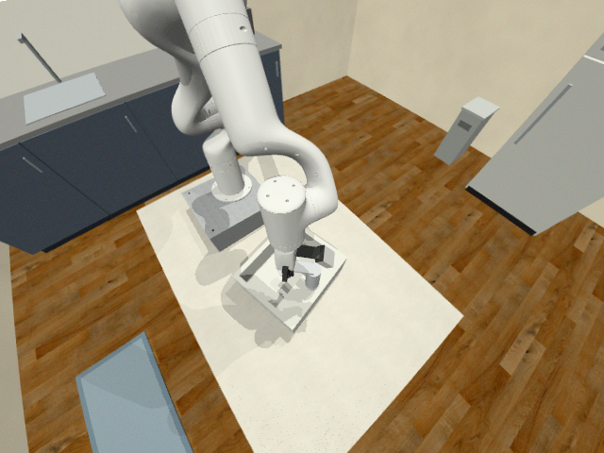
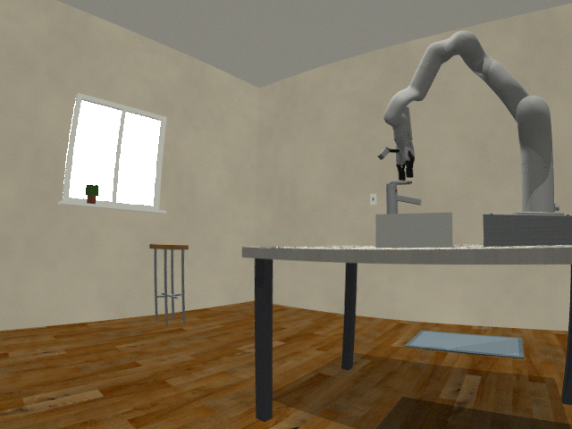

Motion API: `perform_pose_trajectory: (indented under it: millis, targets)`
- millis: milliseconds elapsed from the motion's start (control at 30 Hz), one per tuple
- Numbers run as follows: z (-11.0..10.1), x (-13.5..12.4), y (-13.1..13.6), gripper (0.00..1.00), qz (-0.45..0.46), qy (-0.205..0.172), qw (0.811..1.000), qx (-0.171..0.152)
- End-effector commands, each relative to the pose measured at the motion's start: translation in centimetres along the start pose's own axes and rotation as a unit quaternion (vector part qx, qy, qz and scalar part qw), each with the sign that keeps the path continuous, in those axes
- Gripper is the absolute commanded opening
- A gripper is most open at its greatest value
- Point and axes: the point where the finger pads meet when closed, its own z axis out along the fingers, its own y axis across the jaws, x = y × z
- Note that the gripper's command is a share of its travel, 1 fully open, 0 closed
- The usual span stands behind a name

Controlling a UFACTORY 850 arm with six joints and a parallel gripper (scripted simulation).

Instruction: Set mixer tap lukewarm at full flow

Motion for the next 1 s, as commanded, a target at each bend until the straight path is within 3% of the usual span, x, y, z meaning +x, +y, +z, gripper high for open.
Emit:
perform_pose_trajectory:
  millis: [0,967]
  targets:
    - [-0.1,0.1,0.1,0.72,0.000,0.001,1.000,-0.001]
    - [1.3,0.1,0.1,0.72,0.000,0.001,1.000,-0.001]
